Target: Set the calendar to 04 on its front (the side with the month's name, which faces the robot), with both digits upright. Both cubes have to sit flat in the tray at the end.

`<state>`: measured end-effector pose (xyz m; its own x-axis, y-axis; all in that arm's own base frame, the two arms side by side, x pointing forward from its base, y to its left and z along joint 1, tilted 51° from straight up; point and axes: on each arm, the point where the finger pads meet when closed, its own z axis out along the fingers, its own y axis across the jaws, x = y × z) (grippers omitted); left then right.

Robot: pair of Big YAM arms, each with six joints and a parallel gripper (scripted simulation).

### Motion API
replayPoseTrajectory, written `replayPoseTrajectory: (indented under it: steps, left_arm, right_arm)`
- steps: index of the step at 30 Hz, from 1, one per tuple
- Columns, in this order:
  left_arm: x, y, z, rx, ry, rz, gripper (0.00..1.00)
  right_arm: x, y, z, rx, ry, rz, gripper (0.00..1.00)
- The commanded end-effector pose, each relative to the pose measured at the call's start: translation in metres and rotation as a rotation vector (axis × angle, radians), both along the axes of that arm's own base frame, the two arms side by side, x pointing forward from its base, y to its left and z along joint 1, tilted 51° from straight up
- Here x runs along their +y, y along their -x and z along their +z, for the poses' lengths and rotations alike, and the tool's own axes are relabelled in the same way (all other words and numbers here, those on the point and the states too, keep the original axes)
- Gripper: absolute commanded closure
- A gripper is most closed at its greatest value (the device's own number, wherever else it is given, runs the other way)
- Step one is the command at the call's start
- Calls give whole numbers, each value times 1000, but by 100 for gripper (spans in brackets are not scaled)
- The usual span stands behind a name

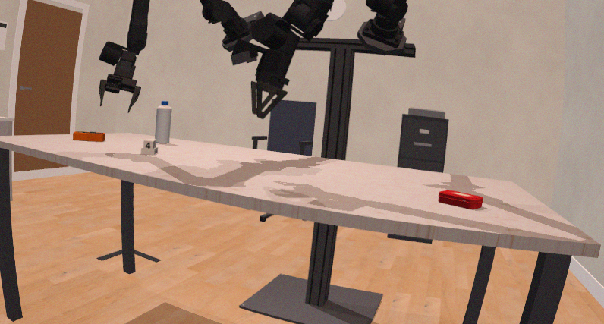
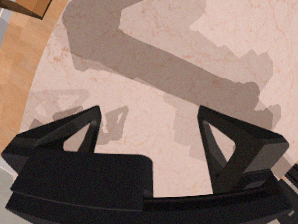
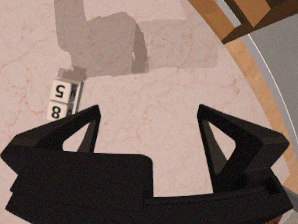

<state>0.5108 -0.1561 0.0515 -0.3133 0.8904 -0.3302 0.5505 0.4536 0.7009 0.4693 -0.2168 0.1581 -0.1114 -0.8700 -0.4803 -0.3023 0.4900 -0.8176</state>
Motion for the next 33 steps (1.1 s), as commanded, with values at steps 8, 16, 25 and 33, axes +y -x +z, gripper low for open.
replayPoseTrajectory:
  steps: [8, 16, 25, 33]
  left_arm:
    - [-122, 81, -53, -180, 108, -238, 0]
    - [-173, 174, -73, -261, 196, -427, 0]
    - [-190, 279, -74, -319, 303, -626, 0]
    - [-192, 286, -67, -337, 322, -639, 0]
  right_arm:
    - [68, 10, -68, 228, 456, 51, 0]
    - [110, 17, -105, 347, 705, 42, 0]
    - [145, 28, -141, 480, 935, 3, 0]
    - [141, 31, -137, 484, 934, -32, 0]
